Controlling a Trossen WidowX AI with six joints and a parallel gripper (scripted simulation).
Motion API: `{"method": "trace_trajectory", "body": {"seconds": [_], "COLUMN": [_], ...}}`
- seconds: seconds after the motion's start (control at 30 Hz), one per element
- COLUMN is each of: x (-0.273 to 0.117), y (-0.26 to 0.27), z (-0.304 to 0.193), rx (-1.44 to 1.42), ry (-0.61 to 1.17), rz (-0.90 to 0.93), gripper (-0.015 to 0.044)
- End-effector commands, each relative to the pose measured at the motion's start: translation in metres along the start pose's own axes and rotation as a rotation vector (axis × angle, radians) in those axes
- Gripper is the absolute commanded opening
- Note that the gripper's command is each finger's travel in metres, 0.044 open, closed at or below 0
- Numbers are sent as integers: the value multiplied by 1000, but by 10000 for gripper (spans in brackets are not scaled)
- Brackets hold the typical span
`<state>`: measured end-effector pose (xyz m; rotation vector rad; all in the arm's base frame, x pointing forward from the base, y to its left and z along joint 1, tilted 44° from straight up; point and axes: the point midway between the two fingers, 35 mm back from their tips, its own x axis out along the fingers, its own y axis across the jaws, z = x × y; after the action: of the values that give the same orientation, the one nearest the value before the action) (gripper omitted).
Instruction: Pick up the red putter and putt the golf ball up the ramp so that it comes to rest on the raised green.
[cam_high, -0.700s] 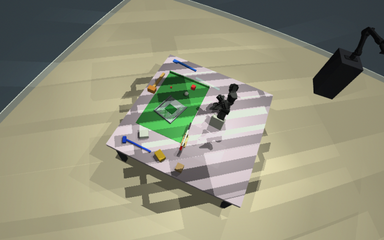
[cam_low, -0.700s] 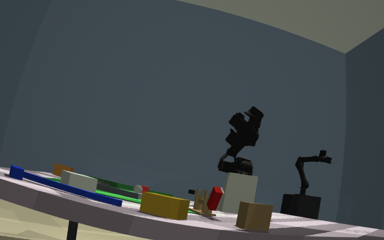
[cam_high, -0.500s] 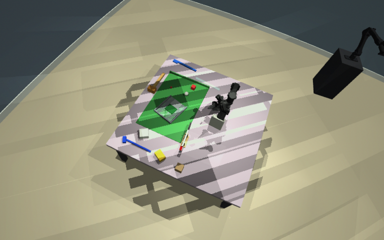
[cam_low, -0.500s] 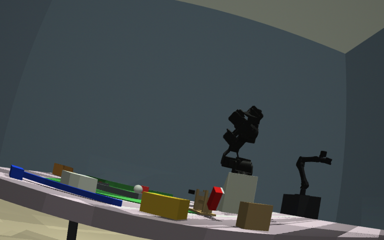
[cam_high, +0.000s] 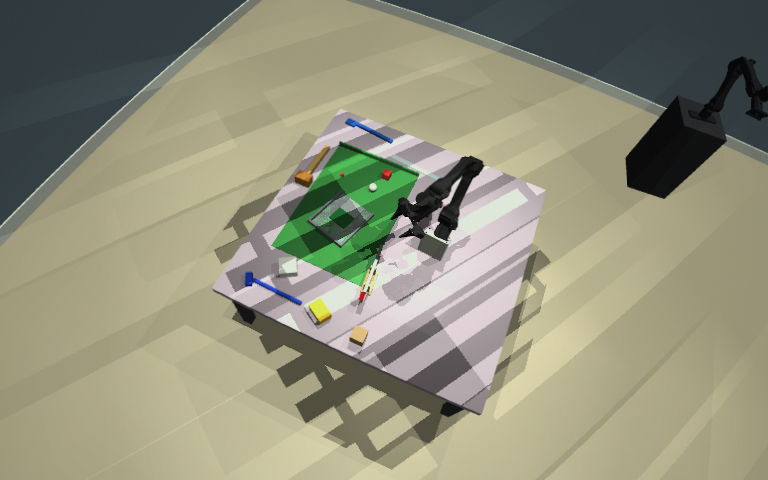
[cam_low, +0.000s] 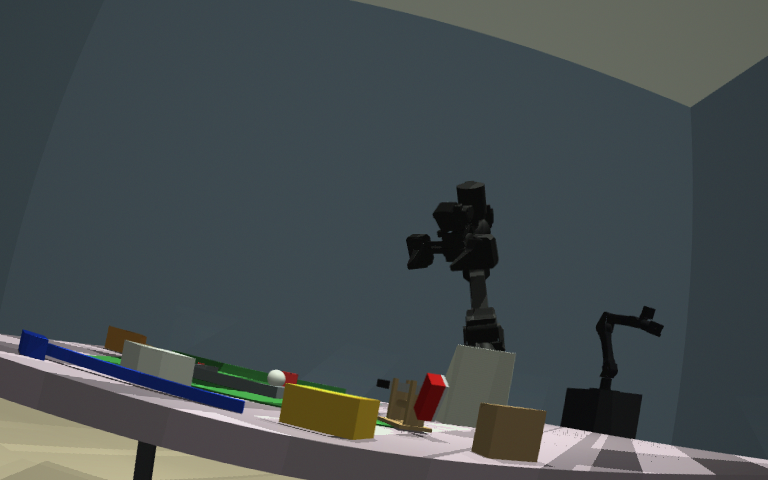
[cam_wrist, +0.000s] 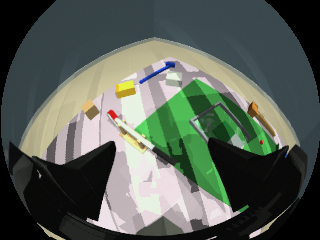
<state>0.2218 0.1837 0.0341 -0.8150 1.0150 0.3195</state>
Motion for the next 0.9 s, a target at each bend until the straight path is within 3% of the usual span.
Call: {"method": "trace_trajectory", "body": {"seconds": [0.0, 0.4, 0.87], "x": [44, 157, 170], "y": [-9, -24, -27], "z": [-10, -86, -112], "rx": [-222, -732, -754], "ry": [197, 592, 604], "rz": [40, 463, 496], "gripper": [440, 440, 440]}}
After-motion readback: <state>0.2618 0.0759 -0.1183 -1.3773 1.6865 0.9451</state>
